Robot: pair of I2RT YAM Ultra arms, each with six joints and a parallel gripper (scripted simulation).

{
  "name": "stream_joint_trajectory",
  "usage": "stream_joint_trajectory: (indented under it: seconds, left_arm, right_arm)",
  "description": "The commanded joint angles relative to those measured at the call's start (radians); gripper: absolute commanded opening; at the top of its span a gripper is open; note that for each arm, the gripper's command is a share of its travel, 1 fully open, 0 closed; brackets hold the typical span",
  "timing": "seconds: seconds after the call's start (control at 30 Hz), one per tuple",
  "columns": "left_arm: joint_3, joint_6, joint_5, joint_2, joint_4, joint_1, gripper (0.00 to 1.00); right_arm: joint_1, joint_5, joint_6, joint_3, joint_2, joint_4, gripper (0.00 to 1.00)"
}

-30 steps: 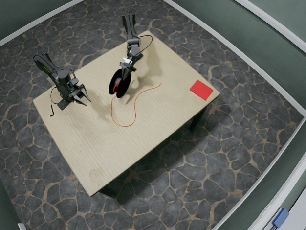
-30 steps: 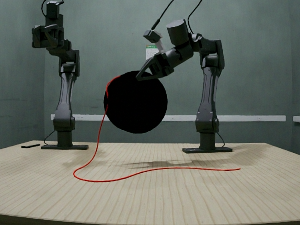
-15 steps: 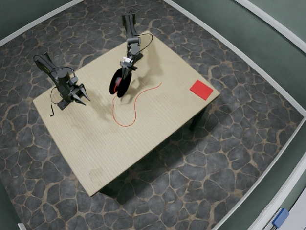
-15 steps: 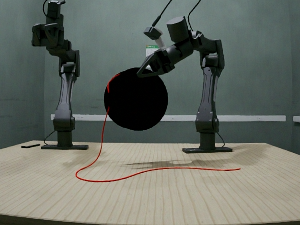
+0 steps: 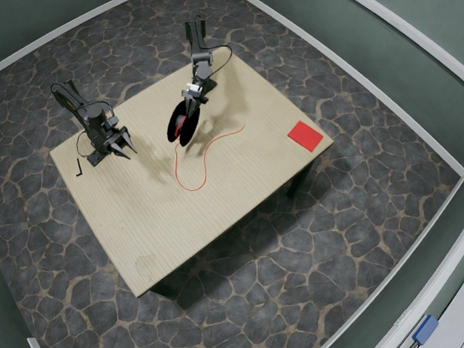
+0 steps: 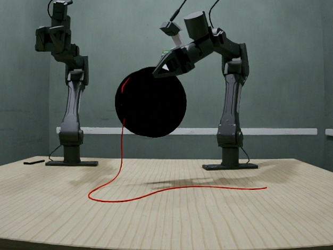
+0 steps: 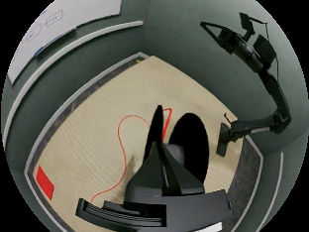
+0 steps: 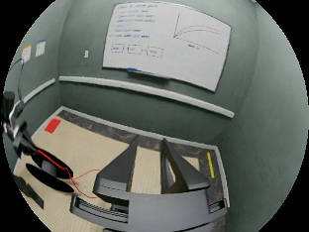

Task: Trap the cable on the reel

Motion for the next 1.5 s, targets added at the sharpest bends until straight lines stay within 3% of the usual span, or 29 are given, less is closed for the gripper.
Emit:
stream_joint_trajectory:
  seconds: [0.0,0.43,0.93,1.0,1.47]
  left_arm:
    - [0.060,-0.028,-0.012,0.006,-0.011,-0.011,0.00]
    - [0.179,-0.078,-0.084,0.037,-0.085,-0.024,0.00]
    - [0.389,-0.150,-0.193,0.103,-0.208,-0.044,0.00]
    - [0.389,-0.150,-0.193,0.103,-0.208,-0.044,0.00]
    - [0.616,-0.210,-0.291,0.189,-0.335,-0.064,0.00]
  right_arm:
    - [-0.008,0.007,-0.009,-0.014,-0.025,0.013,0.30]
    - [-0.008,0.007,-0.009,-0.014,-0.025,0.013,0.30]
    - [-0.008,0.007,-0.009,-0.014,-0.025,0.013,0.30]
    - [-0.008,0.007,-0.009,-0.014,-0.025,0.013,0.30]
    - [-0.008,0.007,-0.009,-0.014,-0.025,0.013,0.30]
